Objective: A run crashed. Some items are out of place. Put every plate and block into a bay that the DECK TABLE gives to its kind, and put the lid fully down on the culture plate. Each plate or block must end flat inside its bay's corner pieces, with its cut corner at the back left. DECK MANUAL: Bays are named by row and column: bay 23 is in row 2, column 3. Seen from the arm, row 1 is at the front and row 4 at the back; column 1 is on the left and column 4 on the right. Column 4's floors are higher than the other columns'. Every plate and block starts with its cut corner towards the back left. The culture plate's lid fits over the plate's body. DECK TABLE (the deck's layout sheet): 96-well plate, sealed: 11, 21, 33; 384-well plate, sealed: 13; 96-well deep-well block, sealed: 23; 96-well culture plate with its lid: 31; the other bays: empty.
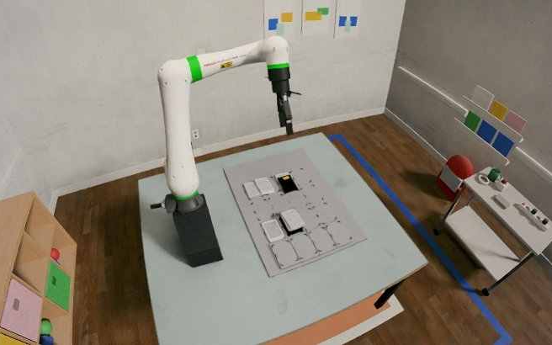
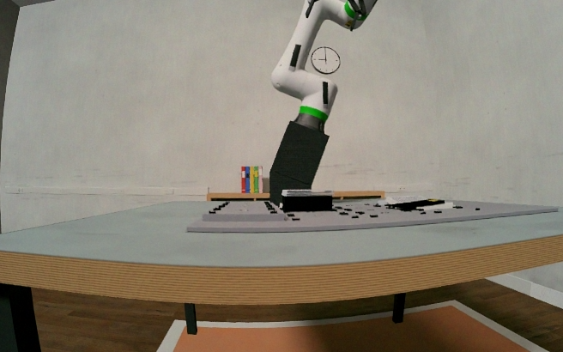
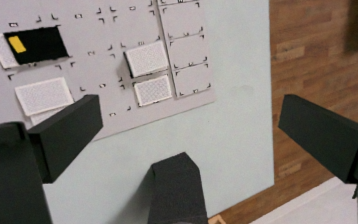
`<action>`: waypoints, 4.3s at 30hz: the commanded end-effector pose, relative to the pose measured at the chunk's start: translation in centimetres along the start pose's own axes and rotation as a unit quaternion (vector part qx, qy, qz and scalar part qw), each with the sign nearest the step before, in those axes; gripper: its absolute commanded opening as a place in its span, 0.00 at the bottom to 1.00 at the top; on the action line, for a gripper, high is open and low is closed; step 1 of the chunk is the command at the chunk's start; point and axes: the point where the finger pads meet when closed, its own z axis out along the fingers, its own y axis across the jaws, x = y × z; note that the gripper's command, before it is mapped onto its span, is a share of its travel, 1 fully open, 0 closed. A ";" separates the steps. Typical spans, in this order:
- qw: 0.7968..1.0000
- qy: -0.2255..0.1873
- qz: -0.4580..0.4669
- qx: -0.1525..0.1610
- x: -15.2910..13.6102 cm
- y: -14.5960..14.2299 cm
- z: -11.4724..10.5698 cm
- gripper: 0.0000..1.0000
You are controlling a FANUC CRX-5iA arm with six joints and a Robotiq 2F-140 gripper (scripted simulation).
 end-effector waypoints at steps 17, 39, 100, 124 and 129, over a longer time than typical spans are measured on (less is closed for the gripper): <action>1.000 0.001 0.000 0.000 0.0 0.0 -0.1 1.00; 0.990 -0.022 0.129 0.049 2.9 -4.3 8.2 0.70; 0.849 -0.113 0.502 0.120 4.5 -14.2 32.6 0.70; 0.760 -0.140 0.623 0.120 3.1 -15.9 40.5 0.70; 0.760 -0.140 0.623 0.120 3.1 -15.9 40.5 0.70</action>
